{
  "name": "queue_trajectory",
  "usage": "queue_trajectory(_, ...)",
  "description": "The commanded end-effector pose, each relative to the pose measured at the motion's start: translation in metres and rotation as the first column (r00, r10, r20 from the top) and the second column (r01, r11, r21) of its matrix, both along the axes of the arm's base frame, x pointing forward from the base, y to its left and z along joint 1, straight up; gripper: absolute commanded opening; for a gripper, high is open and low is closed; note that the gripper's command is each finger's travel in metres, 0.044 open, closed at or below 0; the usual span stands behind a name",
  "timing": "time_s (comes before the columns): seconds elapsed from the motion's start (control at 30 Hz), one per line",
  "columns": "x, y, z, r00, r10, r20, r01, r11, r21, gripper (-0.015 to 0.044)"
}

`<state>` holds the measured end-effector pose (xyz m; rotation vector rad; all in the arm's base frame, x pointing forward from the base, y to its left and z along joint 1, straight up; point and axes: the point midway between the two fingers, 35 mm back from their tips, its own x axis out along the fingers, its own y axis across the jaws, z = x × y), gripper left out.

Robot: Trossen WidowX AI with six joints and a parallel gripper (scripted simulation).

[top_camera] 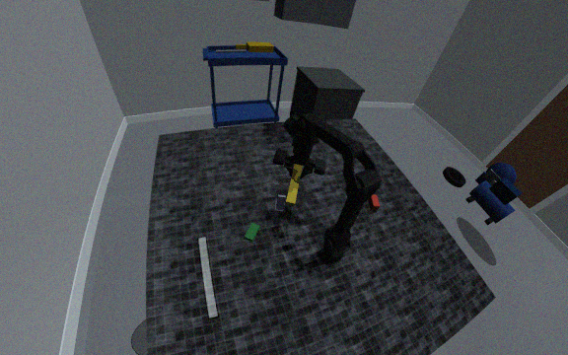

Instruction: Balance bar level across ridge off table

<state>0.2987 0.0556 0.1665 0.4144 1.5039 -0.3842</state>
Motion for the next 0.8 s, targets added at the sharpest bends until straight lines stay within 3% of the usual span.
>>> queue_trajectory(0.0, -0.004, 0.014, 0.0, 1.0, 0.031, -0.001, -0.031, 1.0, -0.005, 0.0)
queue_trajectory(0.33, -0.013, 0.049, 0.001, 0.994, 0.113, -0.001, -0.113, 0.994, -0.003, 0.0)
queue_trajectory(0.77, -0.012, 0.053, -0.014, 0.993, 0.114, -0.001, -0.114, 0.993, -0.003, 0.0)
